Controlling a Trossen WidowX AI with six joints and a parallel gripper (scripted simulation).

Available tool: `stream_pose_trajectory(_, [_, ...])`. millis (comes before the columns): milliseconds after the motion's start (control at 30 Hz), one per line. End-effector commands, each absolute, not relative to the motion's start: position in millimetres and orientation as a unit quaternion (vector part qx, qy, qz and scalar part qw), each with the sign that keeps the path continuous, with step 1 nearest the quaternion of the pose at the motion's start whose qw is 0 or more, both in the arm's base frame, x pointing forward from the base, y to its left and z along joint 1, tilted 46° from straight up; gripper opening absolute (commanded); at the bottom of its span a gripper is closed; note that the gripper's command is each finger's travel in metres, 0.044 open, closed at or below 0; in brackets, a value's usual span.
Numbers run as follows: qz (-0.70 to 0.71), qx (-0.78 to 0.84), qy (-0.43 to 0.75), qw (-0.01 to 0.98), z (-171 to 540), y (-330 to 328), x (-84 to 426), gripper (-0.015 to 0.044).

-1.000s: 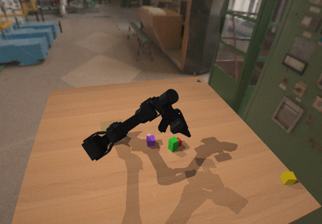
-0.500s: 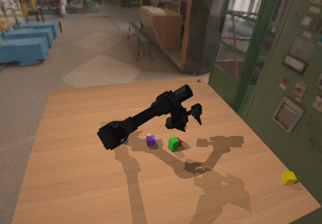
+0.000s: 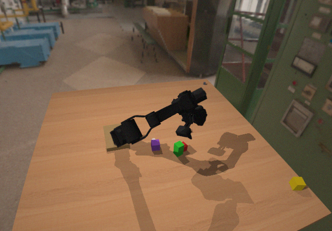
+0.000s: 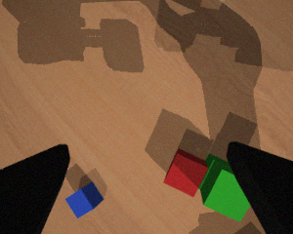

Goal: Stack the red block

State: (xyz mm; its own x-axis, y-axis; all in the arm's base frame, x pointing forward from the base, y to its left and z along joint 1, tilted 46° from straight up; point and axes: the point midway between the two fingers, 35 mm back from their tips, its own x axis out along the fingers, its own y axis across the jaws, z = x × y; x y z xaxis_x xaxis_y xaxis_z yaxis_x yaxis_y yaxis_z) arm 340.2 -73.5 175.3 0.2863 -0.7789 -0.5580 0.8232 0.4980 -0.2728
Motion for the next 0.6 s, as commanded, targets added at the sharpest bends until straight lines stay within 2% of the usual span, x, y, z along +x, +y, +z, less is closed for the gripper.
stream_pose_trajectory(0, [-0.461, -0.06, 0.429, 0.774, 164.9, -74.9, 338.5, 0.044])
stream_pose_trajectory(367, [-0.263, -0.286, 0.683, 0.619, 142.9, -76.1, 323.2, 0.044])
stream_pose_trajectory(567, [-0.228, -0.308, 0.71, 0.59, 142.8, -77.9, 320.9, 0.044])
